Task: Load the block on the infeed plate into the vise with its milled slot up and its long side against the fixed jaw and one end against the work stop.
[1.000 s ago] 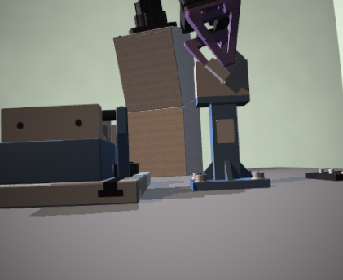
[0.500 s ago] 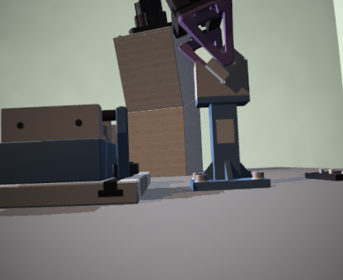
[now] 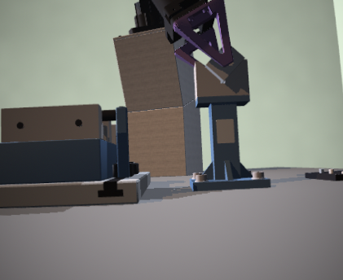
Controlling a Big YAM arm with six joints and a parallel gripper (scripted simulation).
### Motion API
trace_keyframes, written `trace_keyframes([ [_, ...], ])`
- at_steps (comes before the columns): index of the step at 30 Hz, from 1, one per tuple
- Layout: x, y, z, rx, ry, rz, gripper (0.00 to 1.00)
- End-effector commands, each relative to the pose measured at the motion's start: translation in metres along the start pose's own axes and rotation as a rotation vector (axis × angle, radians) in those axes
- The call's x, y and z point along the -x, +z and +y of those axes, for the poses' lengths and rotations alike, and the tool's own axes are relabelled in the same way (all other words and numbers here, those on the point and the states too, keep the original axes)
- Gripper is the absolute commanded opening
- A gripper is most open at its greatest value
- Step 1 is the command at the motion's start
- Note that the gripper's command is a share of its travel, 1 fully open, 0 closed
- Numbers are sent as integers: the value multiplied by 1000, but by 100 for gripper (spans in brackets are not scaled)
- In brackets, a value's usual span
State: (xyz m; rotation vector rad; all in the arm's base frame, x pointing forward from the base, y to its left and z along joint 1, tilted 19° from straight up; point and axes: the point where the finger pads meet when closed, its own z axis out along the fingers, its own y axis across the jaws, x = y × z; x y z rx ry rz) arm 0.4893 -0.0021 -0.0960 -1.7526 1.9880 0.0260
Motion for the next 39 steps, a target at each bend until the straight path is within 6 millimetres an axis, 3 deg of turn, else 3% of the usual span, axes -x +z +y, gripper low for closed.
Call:
trace_keyframes([
  [1, -5, 1, -5, -14, -15, -17, 81],
  [8, -3, -4, -14, -29, -22, -73, 81],
  [13, -6, 2, -1, -1, -10, -109, 81],
  [17, -1, -7, -11, -24, -23, -123, 81],
  [21, -6, 2, -1, 4, -7, -148, 81],
  [26, -3, -5, -11, -19, -18, -175, 81],
  [32, -6, 2, -3, 1, -8, -196, 81],
  [33, 3, -5, -1, -2, -22, -203, 81],
  [39, -6, 1, -4, -1, -9, -224, 81],
])
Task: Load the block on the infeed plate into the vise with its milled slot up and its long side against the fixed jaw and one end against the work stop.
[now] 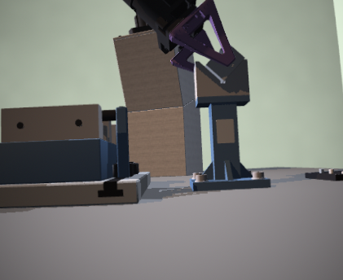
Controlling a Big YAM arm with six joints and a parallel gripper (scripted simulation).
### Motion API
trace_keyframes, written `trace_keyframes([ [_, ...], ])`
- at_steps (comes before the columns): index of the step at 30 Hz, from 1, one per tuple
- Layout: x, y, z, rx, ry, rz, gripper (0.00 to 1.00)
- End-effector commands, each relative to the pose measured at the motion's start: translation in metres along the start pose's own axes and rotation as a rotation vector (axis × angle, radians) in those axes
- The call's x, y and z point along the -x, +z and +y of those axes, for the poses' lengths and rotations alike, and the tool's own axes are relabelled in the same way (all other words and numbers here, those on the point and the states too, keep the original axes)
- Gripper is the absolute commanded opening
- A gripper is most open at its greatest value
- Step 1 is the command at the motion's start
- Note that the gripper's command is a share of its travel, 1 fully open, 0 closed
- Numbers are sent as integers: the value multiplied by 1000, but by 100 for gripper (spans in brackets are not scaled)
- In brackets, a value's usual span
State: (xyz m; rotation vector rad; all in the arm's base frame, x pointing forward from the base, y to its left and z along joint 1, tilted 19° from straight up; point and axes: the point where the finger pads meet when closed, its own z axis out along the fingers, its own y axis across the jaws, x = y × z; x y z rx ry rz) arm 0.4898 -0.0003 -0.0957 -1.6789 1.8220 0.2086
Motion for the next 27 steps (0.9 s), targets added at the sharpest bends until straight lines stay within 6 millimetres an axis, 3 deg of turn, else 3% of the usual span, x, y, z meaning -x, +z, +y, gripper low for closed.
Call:
trace_keyframes([
  [1, -7, -2, -4, -3, -2, -7, 81],
  [27, -6, -2, -3, -2, -2, -51, 81],
])
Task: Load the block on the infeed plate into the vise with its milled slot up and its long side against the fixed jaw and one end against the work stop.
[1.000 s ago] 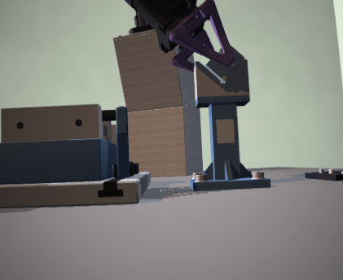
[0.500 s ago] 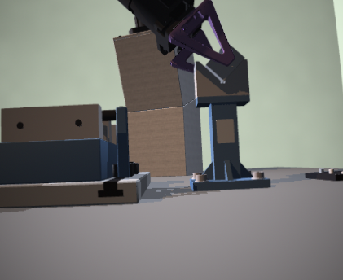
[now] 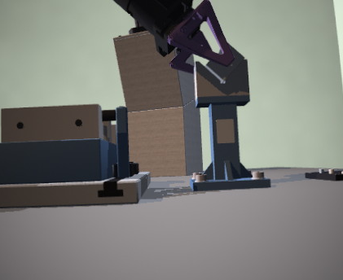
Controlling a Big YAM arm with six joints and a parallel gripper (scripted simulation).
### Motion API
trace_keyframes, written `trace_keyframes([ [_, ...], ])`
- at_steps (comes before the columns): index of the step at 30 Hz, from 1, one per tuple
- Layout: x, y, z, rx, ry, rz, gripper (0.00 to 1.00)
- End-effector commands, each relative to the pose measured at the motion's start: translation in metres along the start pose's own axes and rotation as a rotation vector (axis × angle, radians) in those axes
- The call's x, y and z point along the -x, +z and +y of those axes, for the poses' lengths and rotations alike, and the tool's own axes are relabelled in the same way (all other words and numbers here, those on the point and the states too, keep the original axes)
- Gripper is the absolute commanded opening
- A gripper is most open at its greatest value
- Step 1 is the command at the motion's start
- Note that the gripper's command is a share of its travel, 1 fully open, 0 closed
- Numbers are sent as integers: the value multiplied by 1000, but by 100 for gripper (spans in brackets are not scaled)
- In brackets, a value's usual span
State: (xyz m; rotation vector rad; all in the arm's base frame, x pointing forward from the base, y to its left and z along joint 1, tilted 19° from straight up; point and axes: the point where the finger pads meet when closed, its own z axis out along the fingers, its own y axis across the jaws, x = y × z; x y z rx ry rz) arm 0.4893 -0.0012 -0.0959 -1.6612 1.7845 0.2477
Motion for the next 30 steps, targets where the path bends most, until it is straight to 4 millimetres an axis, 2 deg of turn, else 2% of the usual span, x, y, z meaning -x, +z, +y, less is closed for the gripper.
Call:
trace_keyframes([
  [1, -1, -3, -8, -13, -15, -2, 81],
  [30, -4, -2, -5, -8, -6, -5, 81],
])
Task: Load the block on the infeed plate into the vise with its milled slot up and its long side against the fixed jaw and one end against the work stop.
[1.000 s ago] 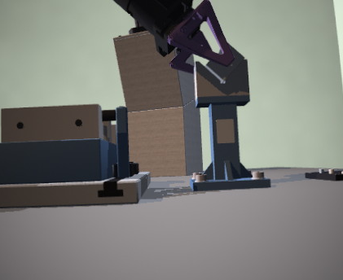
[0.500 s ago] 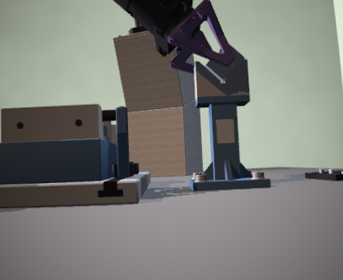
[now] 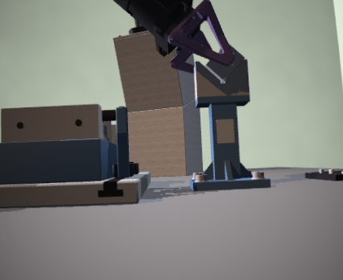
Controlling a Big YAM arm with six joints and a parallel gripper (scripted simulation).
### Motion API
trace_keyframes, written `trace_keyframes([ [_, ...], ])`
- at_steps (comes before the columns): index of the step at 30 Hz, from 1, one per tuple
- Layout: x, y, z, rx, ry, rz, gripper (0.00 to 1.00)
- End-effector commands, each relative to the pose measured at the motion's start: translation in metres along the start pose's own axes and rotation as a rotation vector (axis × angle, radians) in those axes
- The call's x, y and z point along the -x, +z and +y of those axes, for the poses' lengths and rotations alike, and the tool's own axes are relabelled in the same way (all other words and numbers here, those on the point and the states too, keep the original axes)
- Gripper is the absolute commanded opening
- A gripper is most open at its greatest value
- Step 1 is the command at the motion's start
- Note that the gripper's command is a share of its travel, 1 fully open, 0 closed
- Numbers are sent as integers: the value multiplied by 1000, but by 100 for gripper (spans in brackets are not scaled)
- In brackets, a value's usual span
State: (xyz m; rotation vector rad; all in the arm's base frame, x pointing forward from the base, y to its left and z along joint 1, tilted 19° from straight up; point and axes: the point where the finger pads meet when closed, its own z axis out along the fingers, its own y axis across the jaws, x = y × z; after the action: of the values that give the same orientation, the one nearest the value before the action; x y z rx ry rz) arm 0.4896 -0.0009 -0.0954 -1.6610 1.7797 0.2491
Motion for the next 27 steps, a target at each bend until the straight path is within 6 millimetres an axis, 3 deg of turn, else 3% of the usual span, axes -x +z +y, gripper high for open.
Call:
trace_keyframes([
  [1, -5, -2, -5, -8, -4, -1, 81],
  [22, -5, -2, -5, -8, -4, -1, 81],
  [23, -5, -2, -5, -8, -4, -1, 0],
  [27, -4, -3, -5, -9, -3, 0, 0],
])
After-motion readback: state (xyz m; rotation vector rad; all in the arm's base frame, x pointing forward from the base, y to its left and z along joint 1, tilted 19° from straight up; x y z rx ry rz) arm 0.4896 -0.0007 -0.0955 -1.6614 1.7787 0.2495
